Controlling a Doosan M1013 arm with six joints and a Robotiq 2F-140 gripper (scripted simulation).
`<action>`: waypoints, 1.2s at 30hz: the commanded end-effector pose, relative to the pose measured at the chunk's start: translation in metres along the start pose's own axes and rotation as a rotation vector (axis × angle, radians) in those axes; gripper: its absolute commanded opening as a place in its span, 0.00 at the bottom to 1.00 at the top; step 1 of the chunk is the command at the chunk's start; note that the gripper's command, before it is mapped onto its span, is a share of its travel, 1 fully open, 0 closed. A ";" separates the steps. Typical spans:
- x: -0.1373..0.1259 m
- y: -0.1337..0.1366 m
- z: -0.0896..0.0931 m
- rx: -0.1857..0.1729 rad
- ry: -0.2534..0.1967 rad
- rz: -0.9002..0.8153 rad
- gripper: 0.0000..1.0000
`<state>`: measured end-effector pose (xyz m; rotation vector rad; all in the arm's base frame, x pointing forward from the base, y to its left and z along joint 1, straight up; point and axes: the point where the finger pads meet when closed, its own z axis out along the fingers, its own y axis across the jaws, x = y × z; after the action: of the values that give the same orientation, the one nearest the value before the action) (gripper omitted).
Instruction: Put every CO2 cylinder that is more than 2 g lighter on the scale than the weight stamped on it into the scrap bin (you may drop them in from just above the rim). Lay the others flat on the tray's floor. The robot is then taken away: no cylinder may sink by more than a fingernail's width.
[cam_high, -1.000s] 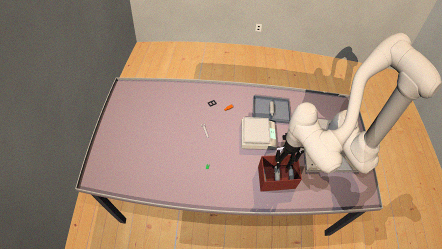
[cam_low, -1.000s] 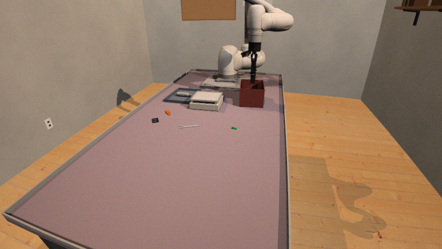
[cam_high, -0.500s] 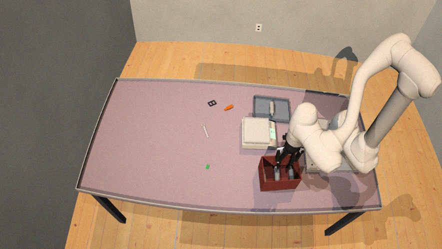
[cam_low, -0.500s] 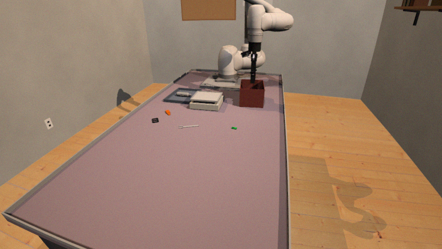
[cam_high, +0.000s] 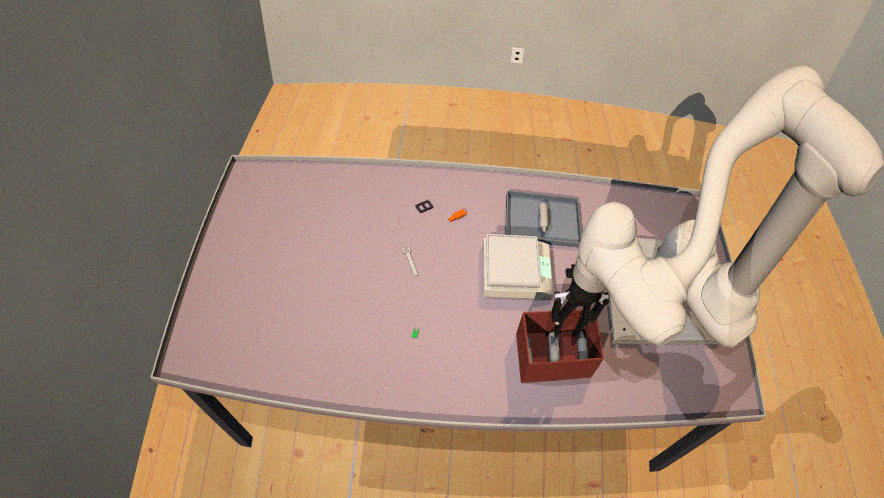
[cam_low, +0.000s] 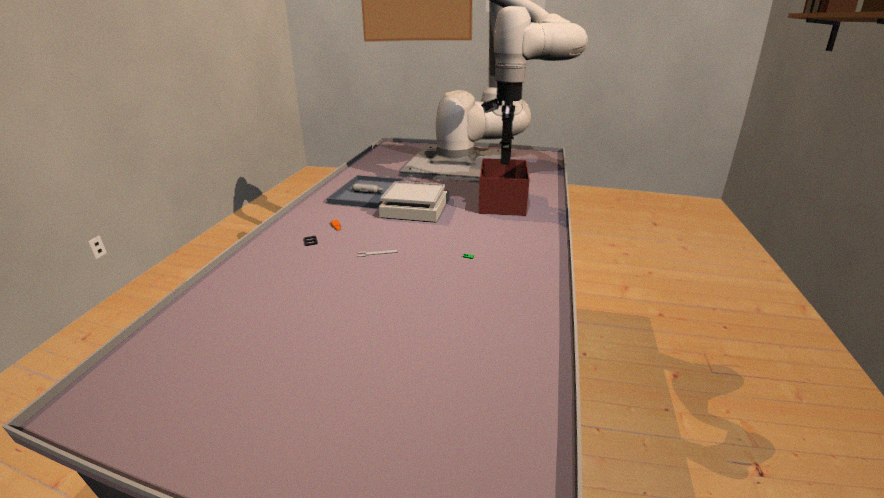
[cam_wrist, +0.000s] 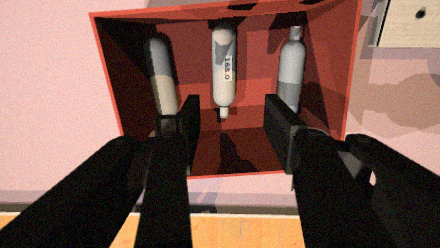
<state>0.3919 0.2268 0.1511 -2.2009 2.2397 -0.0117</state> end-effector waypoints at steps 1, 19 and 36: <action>0.000 0.000 -0.006 0.001 -0.001 0.000 0.39; 0.000 0.000 -0.033 0.001 -0.001 0.000 0.39; 0.000 0.000 -0.033 0.001 -0.001 0.000 0.39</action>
<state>0.3917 0.2270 0.1837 -2.2009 2.2396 -0.0116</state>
